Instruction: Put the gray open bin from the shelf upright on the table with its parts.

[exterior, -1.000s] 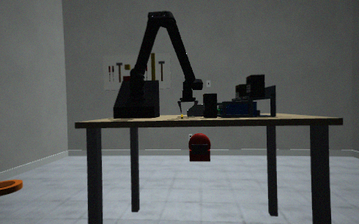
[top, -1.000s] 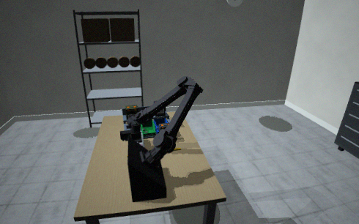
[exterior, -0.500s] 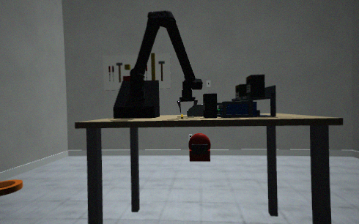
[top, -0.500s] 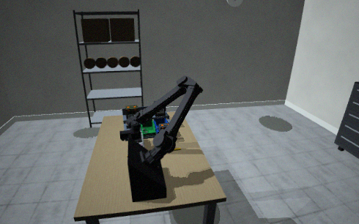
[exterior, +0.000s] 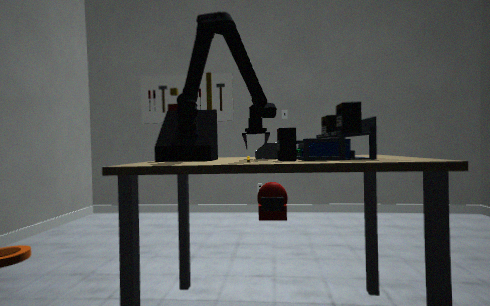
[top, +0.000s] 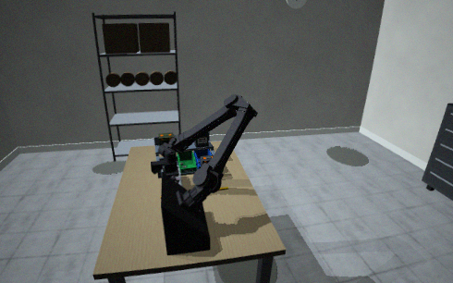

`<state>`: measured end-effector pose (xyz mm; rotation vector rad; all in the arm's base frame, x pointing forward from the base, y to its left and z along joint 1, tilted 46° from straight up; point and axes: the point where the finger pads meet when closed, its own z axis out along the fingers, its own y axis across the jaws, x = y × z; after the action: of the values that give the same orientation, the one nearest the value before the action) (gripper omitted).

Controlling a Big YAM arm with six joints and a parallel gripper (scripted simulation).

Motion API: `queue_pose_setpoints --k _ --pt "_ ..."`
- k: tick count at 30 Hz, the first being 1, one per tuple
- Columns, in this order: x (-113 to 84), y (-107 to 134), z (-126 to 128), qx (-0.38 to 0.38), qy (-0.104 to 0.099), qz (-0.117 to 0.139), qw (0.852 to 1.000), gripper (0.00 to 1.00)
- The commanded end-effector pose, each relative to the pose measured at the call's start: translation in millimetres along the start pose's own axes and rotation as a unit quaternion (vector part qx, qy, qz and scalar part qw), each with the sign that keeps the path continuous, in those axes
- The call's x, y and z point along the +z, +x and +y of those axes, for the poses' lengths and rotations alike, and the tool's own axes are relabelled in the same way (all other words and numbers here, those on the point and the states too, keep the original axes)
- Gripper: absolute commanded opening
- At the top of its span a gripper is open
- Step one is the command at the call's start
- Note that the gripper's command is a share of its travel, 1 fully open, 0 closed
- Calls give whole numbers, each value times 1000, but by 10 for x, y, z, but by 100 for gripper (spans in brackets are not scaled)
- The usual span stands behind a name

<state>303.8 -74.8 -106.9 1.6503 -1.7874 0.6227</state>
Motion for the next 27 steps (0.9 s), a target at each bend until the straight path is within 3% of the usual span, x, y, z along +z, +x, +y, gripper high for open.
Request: queue_pose_setpoints --k 1,19,27 --pt "-230 -9 -193 19 22 -6 1000 90" --pt "-610 -13 -198 20 23 -8 1000 90" --pt "-672 2 -198 23 21 -8 999 90"
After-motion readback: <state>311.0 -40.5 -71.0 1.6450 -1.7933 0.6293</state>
